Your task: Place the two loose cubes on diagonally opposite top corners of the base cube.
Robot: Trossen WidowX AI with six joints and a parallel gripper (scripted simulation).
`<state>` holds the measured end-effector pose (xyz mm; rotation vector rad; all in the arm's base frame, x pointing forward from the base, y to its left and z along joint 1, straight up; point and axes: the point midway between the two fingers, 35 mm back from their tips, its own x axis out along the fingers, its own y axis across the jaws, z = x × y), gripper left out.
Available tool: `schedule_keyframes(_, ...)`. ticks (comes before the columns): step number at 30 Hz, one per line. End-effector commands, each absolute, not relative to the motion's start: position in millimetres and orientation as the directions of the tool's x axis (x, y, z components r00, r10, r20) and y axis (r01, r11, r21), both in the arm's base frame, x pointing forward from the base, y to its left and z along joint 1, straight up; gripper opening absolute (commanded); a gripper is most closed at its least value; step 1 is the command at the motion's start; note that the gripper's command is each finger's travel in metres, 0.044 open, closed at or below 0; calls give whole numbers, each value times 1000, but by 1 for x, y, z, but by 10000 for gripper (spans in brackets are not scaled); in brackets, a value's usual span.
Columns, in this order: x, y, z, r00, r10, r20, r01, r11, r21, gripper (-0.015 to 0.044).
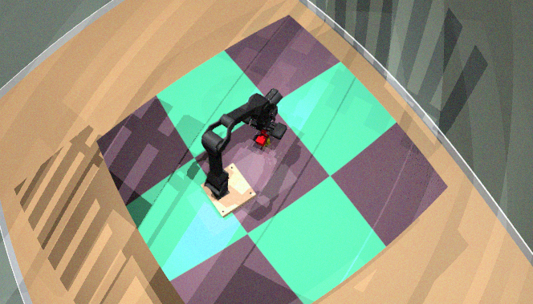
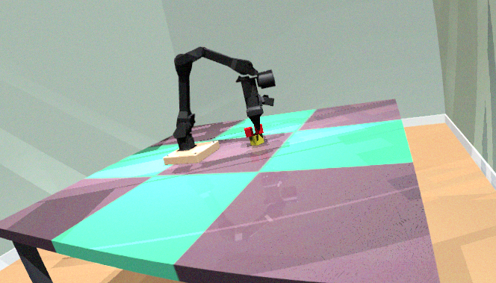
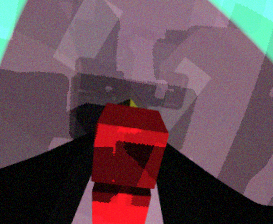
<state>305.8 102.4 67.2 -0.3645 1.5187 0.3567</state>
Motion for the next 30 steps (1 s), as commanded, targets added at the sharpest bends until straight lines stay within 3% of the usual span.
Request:
schedule_keyframes(1,306,103,67,21,6,-1000,-439,899,-4,205)
schedule_keyframes(30,305,102,112,22,0,-1000,-445,896,-10,205)
